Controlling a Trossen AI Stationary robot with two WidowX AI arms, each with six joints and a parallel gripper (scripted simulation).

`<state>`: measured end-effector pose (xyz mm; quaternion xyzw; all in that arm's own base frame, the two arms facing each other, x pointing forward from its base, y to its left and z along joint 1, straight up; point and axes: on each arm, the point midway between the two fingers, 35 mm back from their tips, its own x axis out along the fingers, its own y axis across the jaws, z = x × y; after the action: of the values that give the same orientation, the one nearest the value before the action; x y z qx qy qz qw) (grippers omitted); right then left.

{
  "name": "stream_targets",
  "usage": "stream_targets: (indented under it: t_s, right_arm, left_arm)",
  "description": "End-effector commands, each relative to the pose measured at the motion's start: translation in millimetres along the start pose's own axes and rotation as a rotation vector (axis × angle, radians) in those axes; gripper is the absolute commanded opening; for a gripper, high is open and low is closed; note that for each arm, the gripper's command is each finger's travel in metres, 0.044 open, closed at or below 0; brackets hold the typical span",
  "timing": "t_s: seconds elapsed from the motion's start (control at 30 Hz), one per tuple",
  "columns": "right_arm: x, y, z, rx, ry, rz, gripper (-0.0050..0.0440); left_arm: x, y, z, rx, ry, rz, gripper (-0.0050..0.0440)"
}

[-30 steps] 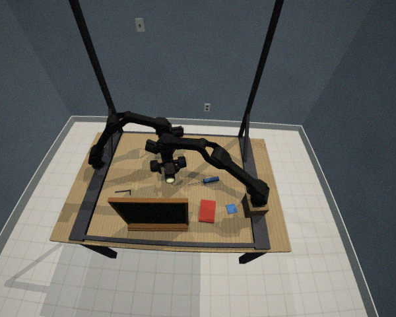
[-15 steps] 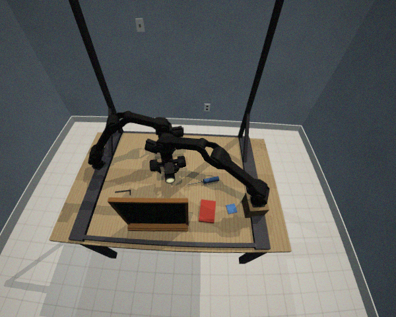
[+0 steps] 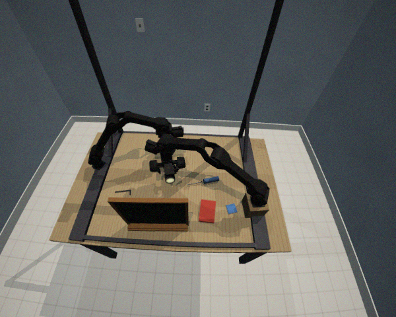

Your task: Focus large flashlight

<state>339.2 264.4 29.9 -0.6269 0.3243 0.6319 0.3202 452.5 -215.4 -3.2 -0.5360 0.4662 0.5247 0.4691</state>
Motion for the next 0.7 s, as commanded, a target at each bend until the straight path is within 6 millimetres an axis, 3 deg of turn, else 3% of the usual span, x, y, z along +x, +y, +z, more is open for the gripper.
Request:
stream_targets:
  t_s: [0.0, 0.67]
  right_arm:
    - [-12, -5, 0, 0.002, -0.001, -0.034, 0.013]
    - [-12, -5, 0, 0.002, -0.001, -0.034, 0.013]
  left_arm:
    - [-4, -2, -1, 0.001, 0.011, -0.02, 0.044]
    - [25, -1, 0, 0.001, 0.006, -0.013, 0.044]
